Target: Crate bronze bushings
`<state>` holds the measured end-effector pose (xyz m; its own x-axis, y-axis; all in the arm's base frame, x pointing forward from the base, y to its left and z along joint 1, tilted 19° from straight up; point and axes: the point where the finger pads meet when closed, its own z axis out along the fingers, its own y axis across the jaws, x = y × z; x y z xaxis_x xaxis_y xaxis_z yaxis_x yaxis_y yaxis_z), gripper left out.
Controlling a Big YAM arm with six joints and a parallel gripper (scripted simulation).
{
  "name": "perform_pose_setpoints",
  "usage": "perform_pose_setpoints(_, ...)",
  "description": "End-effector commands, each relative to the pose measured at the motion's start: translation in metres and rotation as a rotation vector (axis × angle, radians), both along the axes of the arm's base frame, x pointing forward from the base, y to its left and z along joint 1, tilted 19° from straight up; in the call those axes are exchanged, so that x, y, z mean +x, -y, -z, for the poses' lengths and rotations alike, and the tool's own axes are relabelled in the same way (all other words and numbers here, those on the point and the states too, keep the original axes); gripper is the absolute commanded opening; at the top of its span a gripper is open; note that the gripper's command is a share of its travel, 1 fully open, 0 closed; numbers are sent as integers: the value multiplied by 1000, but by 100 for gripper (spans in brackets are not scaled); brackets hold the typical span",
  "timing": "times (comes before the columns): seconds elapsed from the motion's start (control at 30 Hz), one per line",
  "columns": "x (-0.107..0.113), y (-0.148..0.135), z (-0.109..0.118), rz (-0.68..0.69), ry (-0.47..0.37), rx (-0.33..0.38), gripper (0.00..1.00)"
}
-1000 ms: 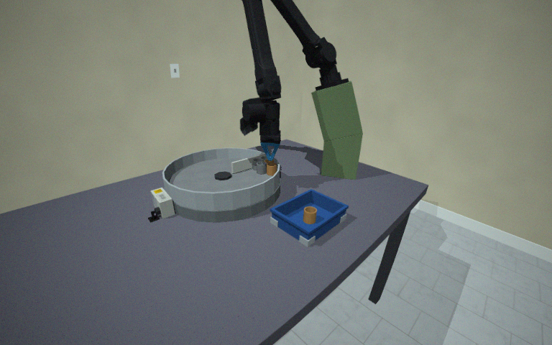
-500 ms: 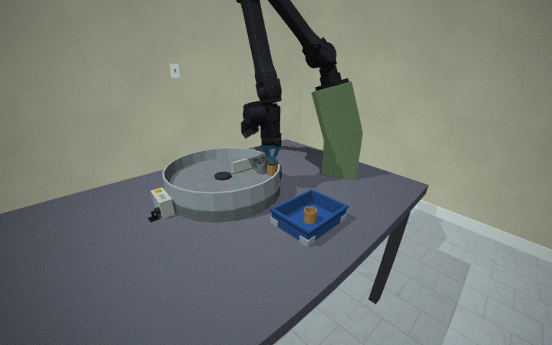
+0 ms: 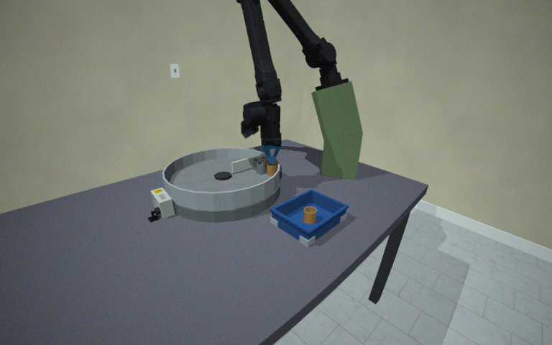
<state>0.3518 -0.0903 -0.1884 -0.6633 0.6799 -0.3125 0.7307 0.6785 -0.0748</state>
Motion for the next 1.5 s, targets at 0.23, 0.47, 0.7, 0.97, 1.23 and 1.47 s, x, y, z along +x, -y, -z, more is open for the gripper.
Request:
perform_pose_setpoints(0.23, 5, -3, -2, -17, 11, -2, 14)
perform_pose_setpoints(0.47, 5, -6, 1, -16, 3, 0, 14)
perform_pose_setpoints(0.7, 4, -3, 2, -6, 2, 0, 14)
perform_pose_setpoints(0.97, 4, -3, 2, -6, 2, 0, 14)
perform_pose_setpoints(1.23, 4, -3, 2, -6, 2, 0, 14)
perform_pose_setpoints(1.47, 4, -3, 2, -6, 2, 0, 14)
